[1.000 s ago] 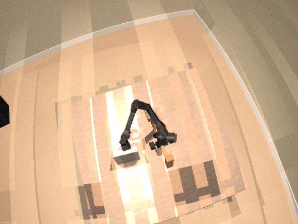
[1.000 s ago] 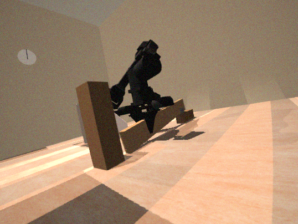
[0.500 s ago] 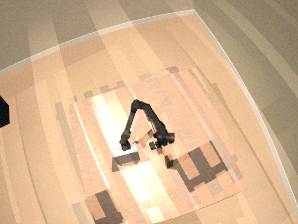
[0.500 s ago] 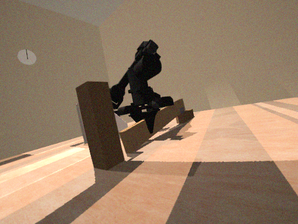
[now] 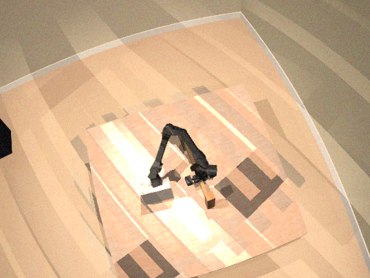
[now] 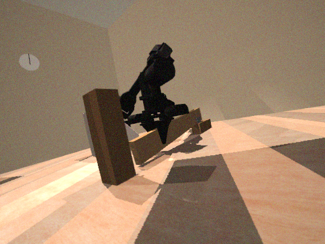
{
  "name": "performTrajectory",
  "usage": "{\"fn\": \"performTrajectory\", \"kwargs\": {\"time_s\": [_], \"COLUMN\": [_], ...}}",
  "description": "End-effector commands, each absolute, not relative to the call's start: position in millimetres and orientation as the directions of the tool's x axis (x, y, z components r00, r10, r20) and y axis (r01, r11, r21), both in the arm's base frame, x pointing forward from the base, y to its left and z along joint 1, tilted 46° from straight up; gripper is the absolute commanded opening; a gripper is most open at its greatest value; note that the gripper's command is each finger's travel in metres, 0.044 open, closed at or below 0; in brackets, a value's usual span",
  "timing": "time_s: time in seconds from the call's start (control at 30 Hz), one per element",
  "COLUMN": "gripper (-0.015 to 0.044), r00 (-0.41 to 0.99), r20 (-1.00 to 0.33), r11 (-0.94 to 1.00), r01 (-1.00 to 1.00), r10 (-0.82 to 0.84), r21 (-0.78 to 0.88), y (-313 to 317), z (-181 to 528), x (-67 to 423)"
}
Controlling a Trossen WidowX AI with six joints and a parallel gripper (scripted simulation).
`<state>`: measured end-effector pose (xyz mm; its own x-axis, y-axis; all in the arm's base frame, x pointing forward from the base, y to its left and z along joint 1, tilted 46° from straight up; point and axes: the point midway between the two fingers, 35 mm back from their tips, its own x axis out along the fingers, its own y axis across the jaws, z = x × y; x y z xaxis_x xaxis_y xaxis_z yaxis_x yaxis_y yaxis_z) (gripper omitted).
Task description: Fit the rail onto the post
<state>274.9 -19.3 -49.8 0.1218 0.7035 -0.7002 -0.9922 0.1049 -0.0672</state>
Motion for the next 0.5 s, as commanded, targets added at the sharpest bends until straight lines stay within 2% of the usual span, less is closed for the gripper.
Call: {"fn": "performTrajectory", "kwargs": {"time_s": [0.0,0.47], "gripper": [0.0000,0.0000], "r00": [0.133,0.133], "r20": [-0.696,-0.697], "r11": [0.112,0.112], "r01": [-0.991,-0.991], "r10": [0.705,0.705], "r21": [-0.076,-0.076], "y": [-23.1,-28.3], "z": [-47.0,-42.0], "x": [276.7,277.1]}}
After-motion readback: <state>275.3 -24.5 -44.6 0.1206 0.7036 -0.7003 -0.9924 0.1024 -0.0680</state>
